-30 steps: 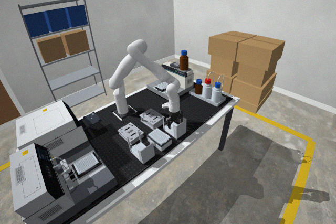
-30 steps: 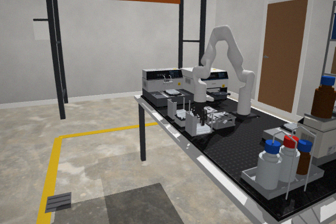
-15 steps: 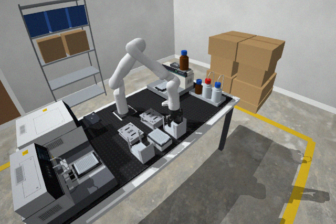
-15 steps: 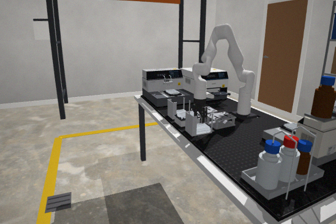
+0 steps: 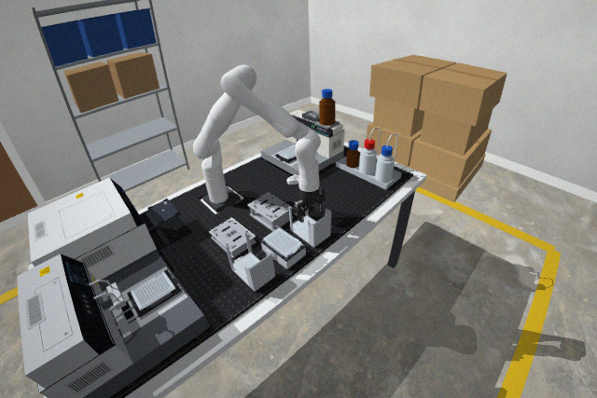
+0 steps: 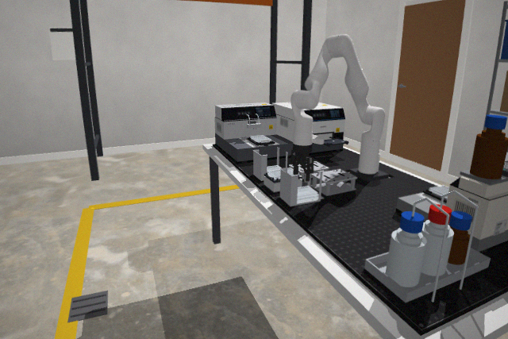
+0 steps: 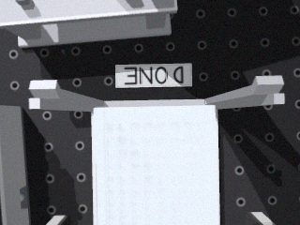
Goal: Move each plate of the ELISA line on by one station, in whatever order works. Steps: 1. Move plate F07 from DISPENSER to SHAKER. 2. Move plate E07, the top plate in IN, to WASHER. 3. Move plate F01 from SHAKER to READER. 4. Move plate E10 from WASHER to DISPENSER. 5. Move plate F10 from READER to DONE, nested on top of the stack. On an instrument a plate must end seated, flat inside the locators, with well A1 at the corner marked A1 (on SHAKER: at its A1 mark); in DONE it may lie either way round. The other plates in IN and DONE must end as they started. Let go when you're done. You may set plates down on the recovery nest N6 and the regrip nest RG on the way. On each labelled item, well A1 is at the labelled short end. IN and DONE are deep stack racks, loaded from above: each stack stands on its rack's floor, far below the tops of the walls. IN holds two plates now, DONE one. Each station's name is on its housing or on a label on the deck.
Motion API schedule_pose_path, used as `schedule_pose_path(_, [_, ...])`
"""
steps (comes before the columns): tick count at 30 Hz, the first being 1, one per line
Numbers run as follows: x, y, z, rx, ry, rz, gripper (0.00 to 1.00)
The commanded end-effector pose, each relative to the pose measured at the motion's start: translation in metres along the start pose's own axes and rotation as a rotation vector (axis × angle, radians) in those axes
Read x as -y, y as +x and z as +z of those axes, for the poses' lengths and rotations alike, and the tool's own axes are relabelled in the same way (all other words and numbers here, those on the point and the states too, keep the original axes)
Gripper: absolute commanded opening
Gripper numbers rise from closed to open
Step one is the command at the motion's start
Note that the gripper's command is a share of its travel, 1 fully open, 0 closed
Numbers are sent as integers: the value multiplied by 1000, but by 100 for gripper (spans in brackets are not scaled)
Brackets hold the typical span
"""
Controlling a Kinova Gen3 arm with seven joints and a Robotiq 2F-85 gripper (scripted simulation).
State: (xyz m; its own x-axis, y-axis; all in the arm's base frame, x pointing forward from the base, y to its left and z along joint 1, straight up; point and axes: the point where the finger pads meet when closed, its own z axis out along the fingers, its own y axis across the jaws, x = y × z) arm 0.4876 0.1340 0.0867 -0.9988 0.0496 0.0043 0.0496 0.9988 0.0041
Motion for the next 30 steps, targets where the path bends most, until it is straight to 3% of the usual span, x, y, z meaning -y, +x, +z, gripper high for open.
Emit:
schedule_pose_path(1, [0,-1,-3,2,-1,0,100])
schedule_pose_path(30, [0,0,-39,2,-1,0,100])
